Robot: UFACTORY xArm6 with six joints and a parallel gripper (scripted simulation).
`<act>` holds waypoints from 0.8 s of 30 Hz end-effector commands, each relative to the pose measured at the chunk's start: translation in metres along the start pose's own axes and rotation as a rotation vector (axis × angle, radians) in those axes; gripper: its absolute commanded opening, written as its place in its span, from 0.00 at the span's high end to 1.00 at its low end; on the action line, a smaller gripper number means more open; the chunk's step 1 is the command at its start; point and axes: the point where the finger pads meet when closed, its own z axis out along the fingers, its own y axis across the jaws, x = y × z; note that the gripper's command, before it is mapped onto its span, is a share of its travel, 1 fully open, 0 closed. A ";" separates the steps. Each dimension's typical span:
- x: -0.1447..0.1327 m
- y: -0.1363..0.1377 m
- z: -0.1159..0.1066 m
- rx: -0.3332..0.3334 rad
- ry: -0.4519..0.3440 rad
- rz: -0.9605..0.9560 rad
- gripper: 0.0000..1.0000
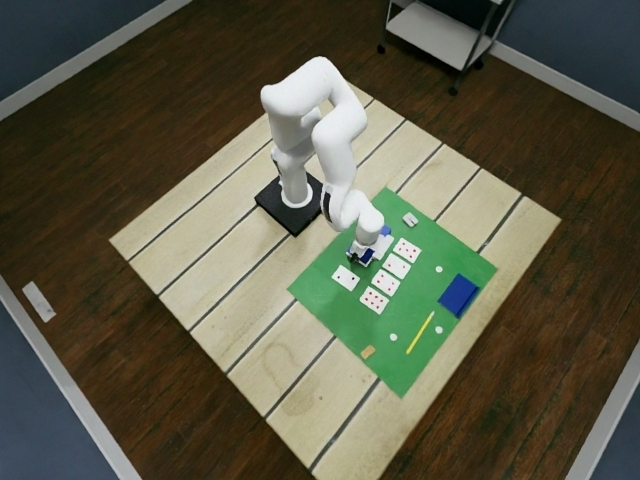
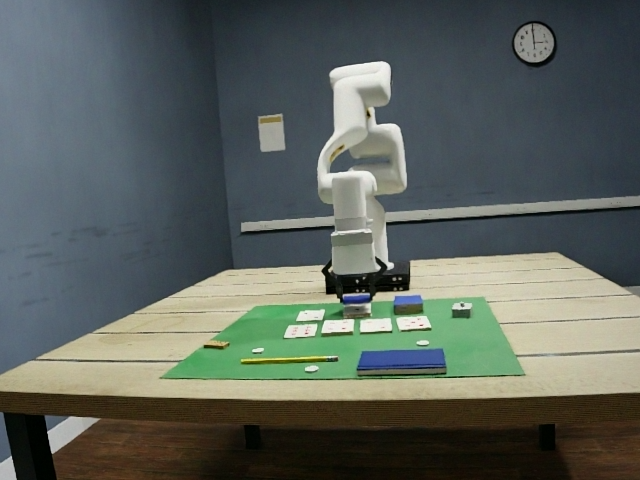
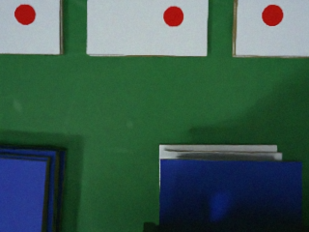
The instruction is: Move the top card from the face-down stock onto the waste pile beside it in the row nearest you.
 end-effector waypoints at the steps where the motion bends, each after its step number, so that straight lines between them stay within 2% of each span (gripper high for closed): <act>1: 0.002 0.000 0.004 -0.001 0.005 0.000 0.27; 10: 0.002 0.000 0.012 -0.001 0.005 0.000 0.27; 24: 0.002 0.001 0.013 -0.001 0.005 0.000 0.27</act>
